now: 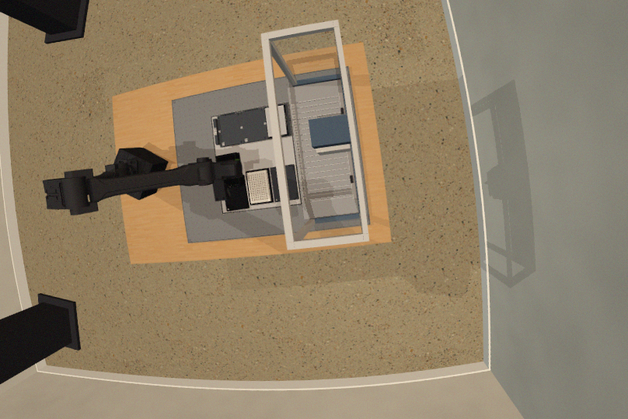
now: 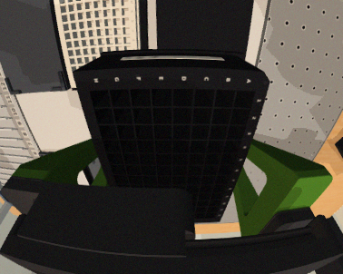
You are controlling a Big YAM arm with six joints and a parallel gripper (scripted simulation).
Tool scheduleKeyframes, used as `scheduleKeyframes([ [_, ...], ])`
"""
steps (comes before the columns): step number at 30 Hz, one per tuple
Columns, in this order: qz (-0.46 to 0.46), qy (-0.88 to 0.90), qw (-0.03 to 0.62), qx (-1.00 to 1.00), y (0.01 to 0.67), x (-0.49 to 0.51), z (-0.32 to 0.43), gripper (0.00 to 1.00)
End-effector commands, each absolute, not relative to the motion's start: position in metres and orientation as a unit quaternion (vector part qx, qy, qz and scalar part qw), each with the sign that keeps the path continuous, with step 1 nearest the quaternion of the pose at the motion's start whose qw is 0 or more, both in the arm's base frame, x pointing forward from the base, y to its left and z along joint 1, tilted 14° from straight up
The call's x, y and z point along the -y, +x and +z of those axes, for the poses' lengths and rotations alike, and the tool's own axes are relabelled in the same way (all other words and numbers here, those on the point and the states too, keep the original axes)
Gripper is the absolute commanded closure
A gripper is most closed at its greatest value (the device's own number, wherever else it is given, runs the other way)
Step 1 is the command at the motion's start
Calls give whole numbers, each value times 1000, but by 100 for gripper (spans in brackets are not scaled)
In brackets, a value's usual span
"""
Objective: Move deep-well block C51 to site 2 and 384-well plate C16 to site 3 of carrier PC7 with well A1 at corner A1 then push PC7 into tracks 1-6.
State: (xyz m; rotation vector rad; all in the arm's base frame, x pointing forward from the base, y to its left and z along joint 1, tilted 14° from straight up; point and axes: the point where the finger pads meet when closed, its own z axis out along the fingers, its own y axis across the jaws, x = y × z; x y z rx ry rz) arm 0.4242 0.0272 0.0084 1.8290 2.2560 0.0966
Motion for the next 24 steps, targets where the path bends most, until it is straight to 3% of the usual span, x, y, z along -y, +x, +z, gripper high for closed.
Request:
scheduleKeyframes([
  [1,44,634,128,-761,448,-45,20,100],
  [24,46,634,127,-761,464,-122,17,100],
])
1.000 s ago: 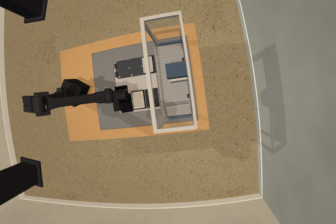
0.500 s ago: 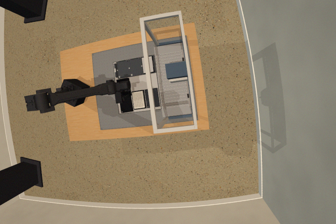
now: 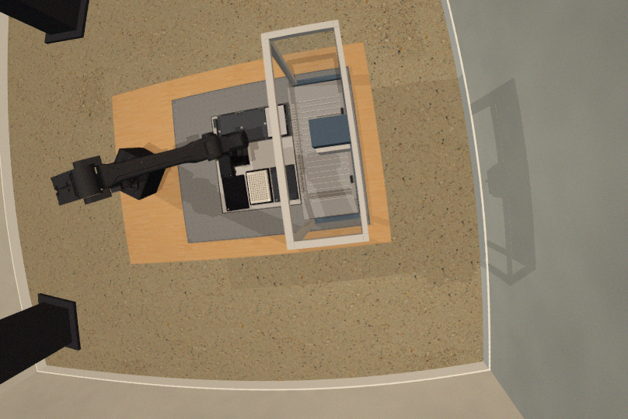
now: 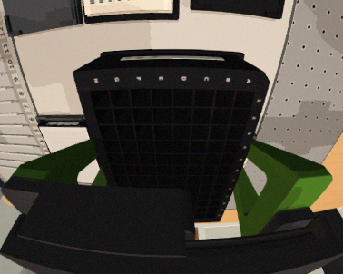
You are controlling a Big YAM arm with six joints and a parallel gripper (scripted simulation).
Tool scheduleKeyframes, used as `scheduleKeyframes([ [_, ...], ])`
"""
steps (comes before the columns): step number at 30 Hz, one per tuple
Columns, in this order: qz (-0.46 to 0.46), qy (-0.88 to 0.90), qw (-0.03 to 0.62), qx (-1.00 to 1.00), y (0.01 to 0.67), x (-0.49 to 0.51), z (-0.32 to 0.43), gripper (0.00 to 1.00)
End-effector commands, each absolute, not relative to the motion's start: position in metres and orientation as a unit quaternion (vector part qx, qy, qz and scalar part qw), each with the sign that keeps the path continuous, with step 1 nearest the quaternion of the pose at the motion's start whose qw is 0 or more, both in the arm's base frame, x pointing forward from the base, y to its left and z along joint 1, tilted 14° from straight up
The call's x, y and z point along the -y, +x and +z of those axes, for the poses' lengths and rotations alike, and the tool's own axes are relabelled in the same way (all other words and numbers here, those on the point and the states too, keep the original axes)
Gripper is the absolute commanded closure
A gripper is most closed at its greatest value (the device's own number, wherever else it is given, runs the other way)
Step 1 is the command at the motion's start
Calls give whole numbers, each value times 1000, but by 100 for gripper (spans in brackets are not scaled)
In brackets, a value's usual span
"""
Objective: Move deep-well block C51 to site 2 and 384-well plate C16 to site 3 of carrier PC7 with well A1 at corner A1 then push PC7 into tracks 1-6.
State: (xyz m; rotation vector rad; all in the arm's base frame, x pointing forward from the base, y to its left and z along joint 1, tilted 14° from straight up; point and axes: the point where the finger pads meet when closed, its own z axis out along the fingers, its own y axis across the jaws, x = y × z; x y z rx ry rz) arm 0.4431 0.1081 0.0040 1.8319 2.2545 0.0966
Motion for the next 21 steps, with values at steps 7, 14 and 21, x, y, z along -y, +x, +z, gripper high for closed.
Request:
scheduleKeyframes([
  [7,47,634,126,-761,469,-151,15,100],
  [14,48,634,126,-762,474,-175,15,100],
  [21,49,634,126,-762,479,-200,14,100],
])
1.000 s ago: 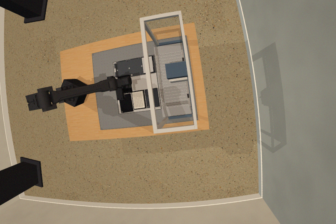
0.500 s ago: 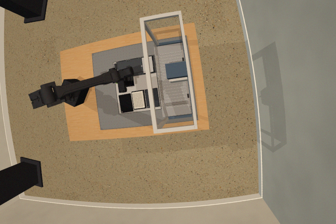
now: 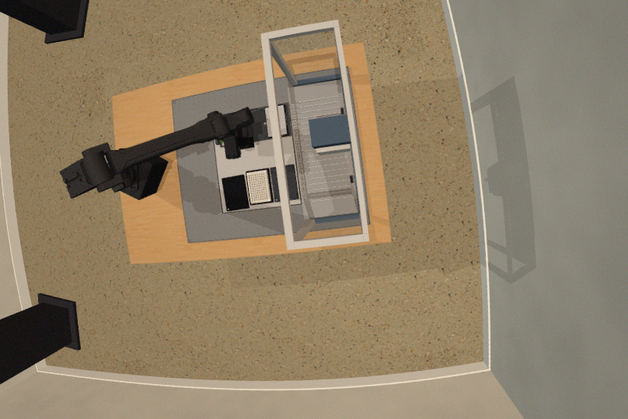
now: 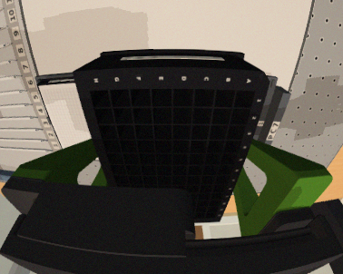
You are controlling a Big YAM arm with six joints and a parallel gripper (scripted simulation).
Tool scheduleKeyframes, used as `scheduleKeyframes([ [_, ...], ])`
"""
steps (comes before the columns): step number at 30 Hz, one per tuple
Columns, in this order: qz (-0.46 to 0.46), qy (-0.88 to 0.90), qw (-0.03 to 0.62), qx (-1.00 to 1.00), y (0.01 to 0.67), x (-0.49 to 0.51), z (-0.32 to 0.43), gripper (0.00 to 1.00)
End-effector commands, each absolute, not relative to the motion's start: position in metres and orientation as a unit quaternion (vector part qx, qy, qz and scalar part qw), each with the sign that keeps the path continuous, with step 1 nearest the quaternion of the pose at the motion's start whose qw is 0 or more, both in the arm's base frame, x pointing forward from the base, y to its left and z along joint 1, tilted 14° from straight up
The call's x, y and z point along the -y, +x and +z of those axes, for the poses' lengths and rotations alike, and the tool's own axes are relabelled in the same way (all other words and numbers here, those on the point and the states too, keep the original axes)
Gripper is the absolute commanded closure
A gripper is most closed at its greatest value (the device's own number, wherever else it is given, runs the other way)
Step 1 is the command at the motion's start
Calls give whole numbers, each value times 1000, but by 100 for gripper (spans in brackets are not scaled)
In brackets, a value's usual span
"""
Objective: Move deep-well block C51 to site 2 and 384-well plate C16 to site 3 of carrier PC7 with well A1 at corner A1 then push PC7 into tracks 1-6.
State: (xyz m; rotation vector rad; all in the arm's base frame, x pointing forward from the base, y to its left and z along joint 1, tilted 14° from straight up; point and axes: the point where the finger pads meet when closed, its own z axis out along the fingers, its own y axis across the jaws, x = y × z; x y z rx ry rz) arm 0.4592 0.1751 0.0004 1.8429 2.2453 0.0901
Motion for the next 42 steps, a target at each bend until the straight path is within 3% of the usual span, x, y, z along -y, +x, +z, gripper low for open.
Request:
scheduleKeyframes([
  [1,49,634,125,-762,480,-204,14,100],
  [42,57,636,130,-759,505,-223,1,100],
])
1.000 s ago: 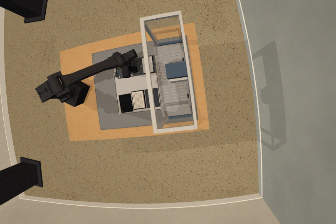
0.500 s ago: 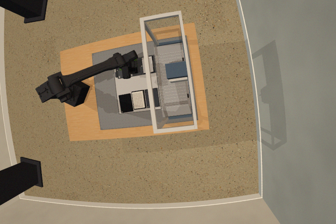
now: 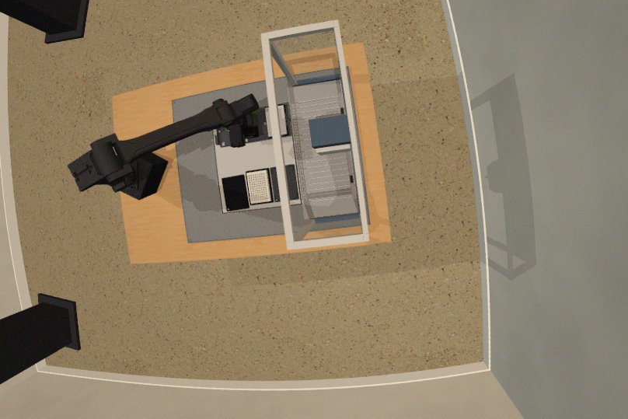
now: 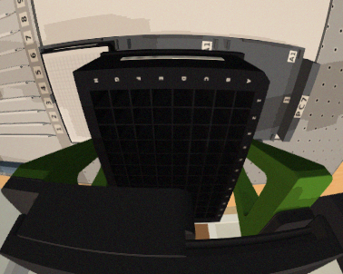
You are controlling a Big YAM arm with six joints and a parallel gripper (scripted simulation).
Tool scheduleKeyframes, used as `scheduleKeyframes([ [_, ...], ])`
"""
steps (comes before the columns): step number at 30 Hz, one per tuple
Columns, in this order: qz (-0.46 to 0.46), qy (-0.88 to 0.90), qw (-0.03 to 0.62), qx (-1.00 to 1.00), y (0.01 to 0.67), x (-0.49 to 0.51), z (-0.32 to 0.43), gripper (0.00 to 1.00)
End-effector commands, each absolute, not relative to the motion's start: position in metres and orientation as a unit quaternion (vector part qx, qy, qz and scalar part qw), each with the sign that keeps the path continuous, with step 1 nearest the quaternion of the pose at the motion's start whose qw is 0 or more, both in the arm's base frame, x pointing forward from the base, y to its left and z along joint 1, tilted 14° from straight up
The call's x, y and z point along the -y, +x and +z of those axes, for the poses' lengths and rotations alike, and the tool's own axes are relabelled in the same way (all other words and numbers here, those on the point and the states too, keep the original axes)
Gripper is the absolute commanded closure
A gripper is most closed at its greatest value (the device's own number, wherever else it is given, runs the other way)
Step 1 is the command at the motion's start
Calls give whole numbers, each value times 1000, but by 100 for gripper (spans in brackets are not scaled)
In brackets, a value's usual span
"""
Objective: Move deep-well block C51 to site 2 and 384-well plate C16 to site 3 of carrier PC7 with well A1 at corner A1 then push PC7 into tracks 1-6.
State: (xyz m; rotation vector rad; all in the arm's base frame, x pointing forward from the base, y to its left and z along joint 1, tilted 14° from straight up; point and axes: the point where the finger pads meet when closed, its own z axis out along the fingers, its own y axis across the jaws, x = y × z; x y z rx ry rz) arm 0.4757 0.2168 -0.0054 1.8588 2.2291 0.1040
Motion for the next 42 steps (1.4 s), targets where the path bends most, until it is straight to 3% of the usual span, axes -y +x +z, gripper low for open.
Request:
scheduleKeyframes([
  [1,57,636,129,-759,505,-223,-2,100],
  [27,55,636,128,-759,515,-216,-62,100],
  [42,51,635,126,-761,504,-218,-58,100],
])
